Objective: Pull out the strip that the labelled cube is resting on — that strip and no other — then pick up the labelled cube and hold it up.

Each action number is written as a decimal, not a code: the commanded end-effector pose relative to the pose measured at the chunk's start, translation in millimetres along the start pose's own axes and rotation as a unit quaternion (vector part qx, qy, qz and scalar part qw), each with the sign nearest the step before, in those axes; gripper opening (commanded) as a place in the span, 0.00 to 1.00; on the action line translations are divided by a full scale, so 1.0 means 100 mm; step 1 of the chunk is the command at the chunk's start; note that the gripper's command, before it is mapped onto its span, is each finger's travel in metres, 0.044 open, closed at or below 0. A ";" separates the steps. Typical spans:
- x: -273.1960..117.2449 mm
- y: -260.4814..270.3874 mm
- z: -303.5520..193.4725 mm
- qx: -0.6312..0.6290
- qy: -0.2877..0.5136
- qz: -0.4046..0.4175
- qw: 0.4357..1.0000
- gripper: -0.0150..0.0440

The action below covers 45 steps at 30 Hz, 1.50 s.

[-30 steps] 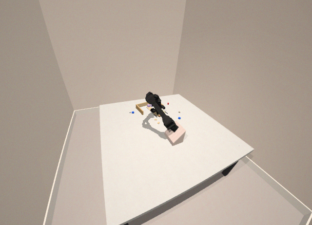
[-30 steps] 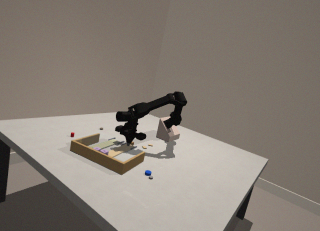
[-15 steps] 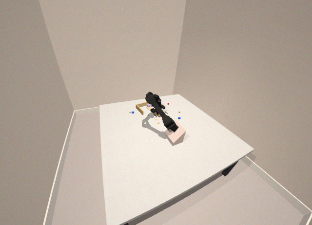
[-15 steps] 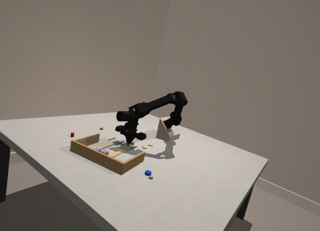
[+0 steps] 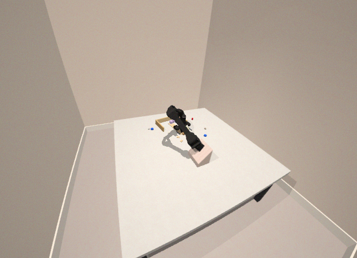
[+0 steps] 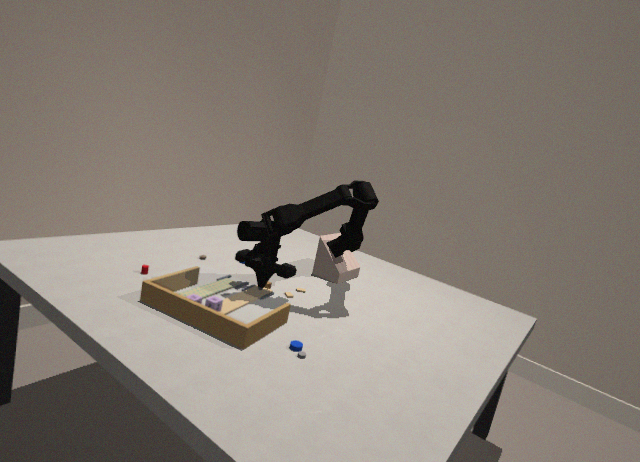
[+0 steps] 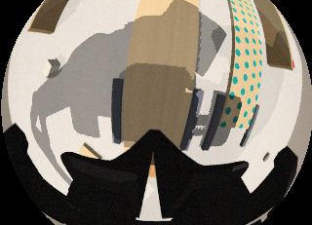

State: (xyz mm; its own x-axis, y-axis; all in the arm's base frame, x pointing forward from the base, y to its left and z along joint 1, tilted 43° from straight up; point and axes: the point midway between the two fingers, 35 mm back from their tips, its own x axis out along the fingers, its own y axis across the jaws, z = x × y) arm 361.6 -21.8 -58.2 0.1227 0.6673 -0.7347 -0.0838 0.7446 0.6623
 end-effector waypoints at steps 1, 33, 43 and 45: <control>0.04 0.01 -0.11 0.002 0.009 0.002 1.000 0.25; 0.05 0.01 -0.60 0.003 0.010 0.002 1.000 0.25; 0.05 0.02 -0.76 0.003 0.010 0.002 1.000 0.25; 0.05 0.02 -0.79 0.003 0.010 0.002 1.000 0.25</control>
State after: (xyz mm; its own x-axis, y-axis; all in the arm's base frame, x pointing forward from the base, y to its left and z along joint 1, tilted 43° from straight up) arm 296.3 -20.2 -67.3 0.1306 0.6691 -0.7316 -0.0847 0.7428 0.6642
